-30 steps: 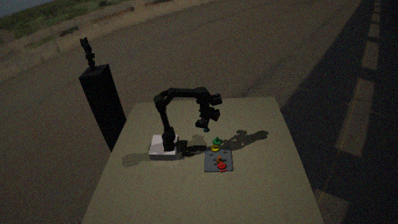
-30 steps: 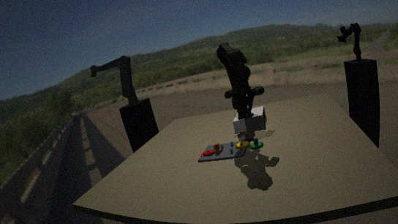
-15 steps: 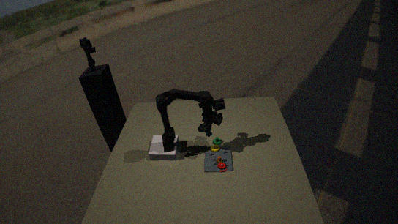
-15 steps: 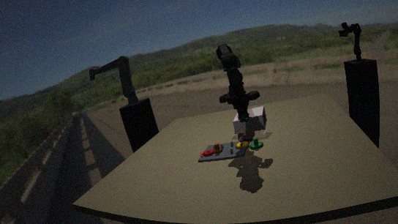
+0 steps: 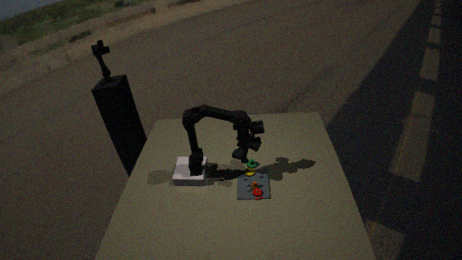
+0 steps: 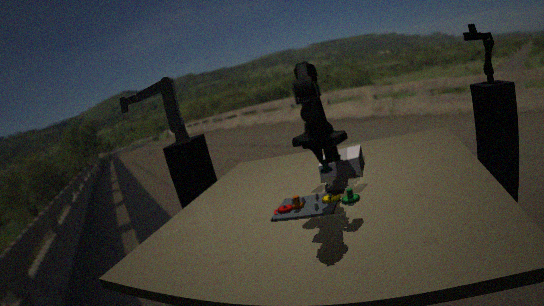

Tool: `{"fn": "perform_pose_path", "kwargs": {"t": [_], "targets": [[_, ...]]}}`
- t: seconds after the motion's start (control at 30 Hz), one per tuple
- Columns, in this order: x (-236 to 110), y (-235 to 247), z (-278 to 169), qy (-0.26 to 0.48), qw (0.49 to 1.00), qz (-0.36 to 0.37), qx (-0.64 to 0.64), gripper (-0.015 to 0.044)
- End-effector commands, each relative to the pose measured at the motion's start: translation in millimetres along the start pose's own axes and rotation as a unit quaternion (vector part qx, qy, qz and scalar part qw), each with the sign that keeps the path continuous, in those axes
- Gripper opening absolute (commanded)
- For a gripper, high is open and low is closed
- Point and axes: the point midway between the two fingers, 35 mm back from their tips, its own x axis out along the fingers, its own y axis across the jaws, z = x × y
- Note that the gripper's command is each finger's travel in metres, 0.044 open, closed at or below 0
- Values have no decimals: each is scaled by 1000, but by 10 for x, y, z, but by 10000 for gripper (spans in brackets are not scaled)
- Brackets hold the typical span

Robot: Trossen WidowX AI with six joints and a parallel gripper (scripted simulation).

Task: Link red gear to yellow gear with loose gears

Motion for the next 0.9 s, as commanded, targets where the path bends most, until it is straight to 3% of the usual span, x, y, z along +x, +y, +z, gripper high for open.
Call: {"fn": "perform_pose_path", "kwargs": {"t": [0.0,0.87], "targets": [[40,-53,41,2,1000,3,7,0],[262,-507,330,-2,1000,-1,-2,0]]}}
